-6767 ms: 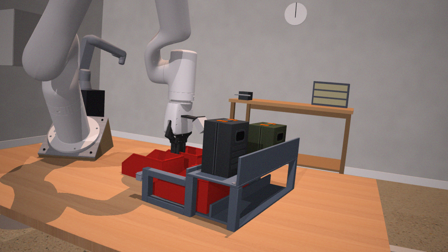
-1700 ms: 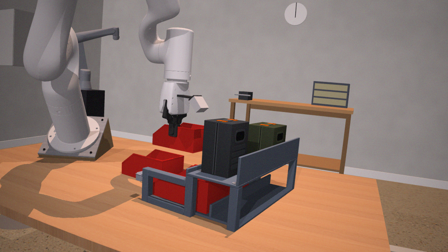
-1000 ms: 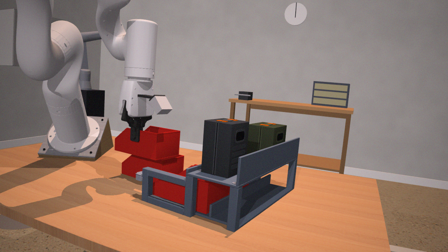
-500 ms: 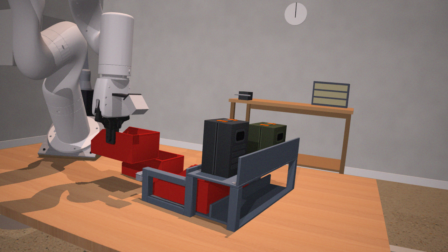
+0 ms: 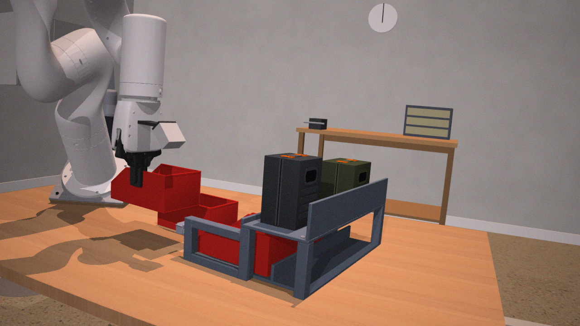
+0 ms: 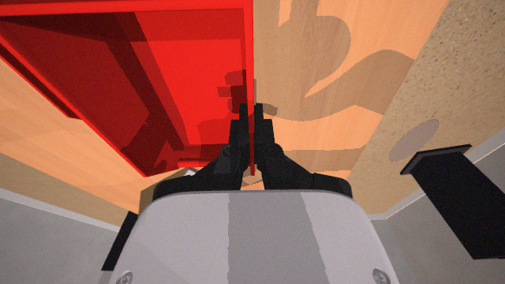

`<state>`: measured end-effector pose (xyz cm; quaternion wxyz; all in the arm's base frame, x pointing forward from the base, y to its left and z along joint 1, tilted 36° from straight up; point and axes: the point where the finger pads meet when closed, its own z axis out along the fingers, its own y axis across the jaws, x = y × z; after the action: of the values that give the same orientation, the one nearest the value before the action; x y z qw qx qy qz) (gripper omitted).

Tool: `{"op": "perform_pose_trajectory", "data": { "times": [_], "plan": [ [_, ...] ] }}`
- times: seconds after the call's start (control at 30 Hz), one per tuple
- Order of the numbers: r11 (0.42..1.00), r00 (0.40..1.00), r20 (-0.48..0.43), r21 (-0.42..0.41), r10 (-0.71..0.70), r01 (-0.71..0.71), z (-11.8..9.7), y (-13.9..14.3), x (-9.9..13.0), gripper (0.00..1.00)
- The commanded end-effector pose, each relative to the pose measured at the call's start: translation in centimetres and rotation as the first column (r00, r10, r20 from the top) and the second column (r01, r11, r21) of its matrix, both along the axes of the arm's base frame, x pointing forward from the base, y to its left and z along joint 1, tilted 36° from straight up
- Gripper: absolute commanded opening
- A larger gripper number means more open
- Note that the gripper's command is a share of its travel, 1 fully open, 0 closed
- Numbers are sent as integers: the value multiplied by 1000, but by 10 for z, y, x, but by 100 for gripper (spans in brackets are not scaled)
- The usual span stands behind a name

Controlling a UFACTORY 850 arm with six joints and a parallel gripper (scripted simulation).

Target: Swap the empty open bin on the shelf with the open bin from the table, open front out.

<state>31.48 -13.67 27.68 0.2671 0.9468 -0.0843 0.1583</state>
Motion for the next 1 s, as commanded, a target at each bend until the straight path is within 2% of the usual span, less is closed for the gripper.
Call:
{"op": "perform_pose_trajectory", "data": {
  "times": [0.0, 0.43, 0.97],
  "plan": [
    [1000, 1000, 1, 0, 0, 0, 1, 0, 0, 0],
    [1000, 1000, 1, 0, 0, 0, -2, -2, 1, 0],
    [1000, 1000, 1, 0, 0, 0, -30, -21, 10, 0]
  ]
}}
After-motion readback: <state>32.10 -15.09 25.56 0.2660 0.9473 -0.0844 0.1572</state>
